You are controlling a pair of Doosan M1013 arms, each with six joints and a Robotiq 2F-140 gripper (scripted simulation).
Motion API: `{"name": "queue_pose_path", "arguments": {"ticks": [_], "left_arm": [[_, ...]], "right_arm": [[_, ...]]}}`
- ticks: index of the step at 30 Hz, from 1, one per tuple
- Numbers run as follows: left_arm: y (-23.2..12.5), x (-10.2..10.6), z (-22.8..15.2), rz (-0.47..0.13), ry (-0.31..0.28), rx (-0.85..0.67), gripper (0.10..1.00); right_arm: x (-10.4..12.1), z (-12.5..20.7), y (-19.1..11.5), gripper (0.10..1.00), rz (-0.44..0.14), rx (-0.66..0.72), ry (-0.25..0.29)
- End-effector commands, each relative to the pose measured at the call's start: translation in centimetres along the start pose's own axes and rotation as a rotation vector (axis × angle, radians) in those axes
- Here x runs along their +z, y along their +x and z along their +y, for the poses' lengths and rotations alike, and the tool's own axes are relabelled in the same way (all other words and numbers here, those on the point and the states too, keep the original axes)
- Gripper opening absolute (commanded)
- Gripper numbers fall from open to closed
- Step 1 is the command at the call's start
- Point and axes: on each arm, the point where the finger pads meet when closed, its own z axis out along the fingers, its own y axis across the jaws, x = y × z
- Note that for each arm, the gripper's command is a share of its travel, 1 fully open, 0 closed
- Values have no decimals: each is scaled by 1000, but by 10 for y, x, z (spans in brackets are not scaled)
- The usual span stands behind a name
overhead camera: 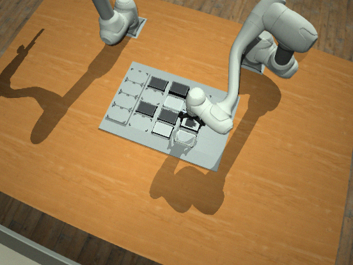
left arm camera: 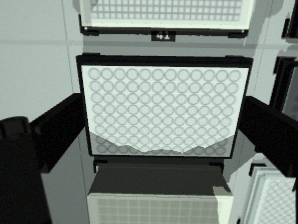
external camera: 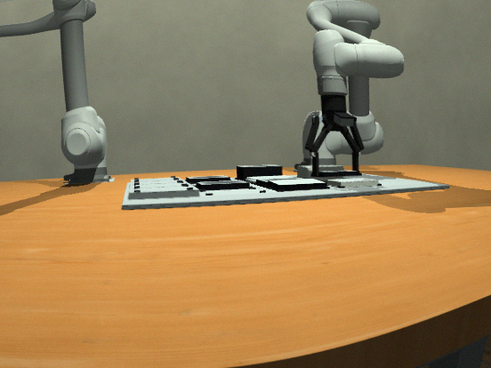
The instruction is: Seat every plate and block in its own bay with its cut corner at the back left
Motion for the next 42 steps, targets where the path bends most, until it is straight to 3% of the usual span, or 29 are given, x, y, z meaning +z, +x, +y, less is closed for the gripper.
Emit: {"name": "queue_pose_path", "arguments": {"ticks": [1, 42], "left_arm": [[1, -5, 0, 2, 0, 0, 99], [1, -52, 0, 2, 0, 0, 99]], "right_arm": [[-1, 0, 0, 1000, 1, 0, 0], [-1, 0, 0, 1000, 1, 0, 0]]}}
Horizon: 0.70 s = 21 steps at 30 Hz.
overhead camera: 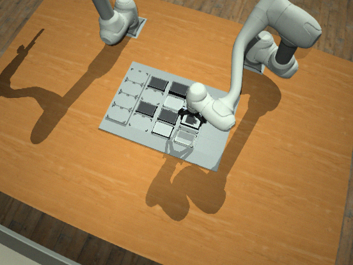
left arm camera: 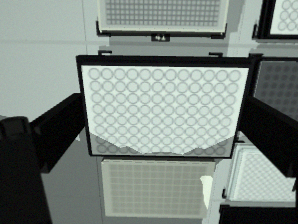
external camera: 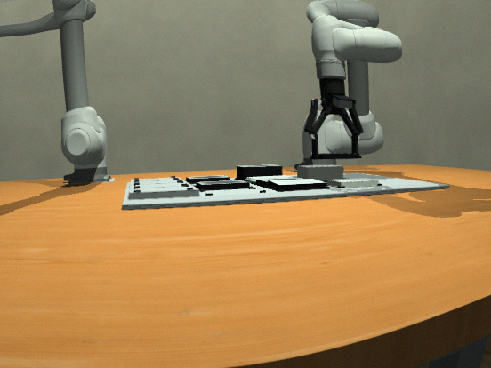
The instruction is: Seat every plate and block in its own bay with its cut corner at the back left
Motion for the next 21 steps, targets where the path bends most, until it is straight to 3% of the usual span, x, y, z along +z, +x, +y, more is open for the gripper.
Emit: {"name": "queue_pose_path", "arguments": {"ticks": [1, 21], "left_arm": [[1, -2, 0, 2, 0, 0, 99], [-2, 6, 0, 2, 0, 5, 99]], "right_arm": [[-1, 0, 0, 1000, 1, 0, 0], [-1, 0, 0, 1000, 1, 0, 0]]}}
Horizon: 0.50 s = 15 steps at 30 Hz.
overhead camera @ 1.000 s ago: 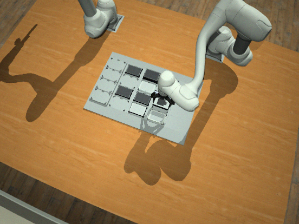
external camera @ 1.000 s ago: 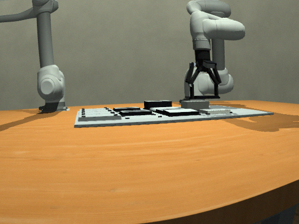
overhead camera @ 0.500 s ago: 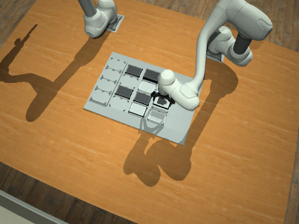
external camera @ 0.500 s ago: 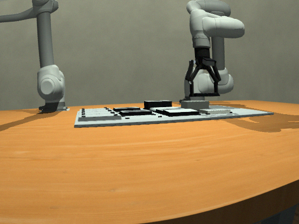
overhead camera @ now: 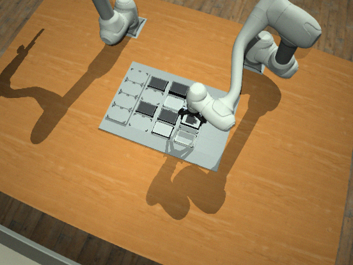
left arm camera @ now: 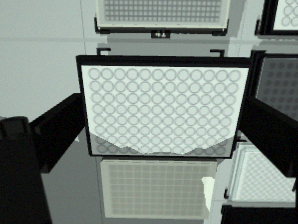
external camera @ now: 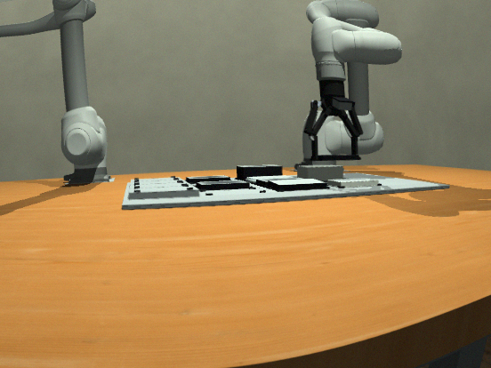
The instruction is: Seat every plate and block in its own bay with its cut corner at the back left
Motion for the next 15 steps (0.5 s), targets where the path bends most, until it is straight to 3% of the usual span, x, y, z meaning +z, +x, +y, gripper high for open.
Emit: {"name": "queue_pose_path", "arguments": {"ticks": [1, 15], "left_arm": [[1, 3, 0, 2, 0, 0, 99], [1, 19, 0, 2, 0, 0, 99]], "right_arm": [[-1, 0, 0, 1000, 1, 0, 0], [-1, 0, 0, 1000, 1, 0, 0]]}}
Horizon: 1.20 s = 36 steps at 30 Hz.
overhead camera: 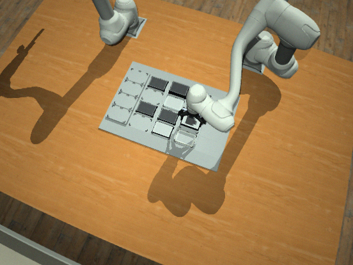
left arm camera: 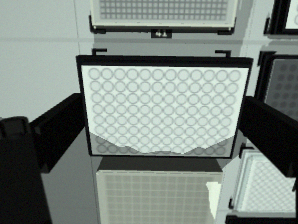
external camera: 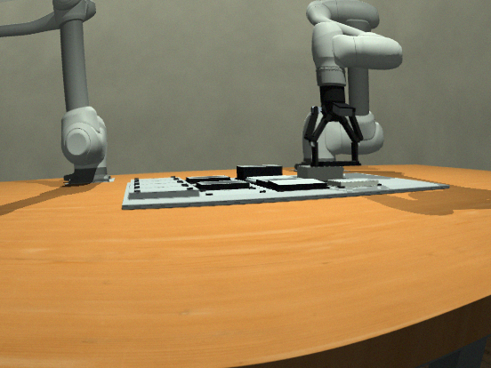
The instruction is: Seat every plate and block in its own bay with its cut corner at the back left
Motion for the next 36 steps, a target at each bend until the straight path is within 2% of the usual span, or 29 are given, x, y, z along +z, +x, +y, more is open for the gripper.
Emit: {"name": "queue_pose_path", "arguments": {"ticks": [1, 20, 36], "left_arm": [[1, 3, 0, 2, 0, 0, 99], [1, 26, 0, 2, 0, 0, 99], [1, 30, 0, 2, 0, 0, 99]], "right_arm": [[-1, 0, 0, 1000, 1, 0, 0], [-1, 0, 0, 1000, 1, 0, 0], [-1, 0, 0, 1000, 1, 0, 0]]}}
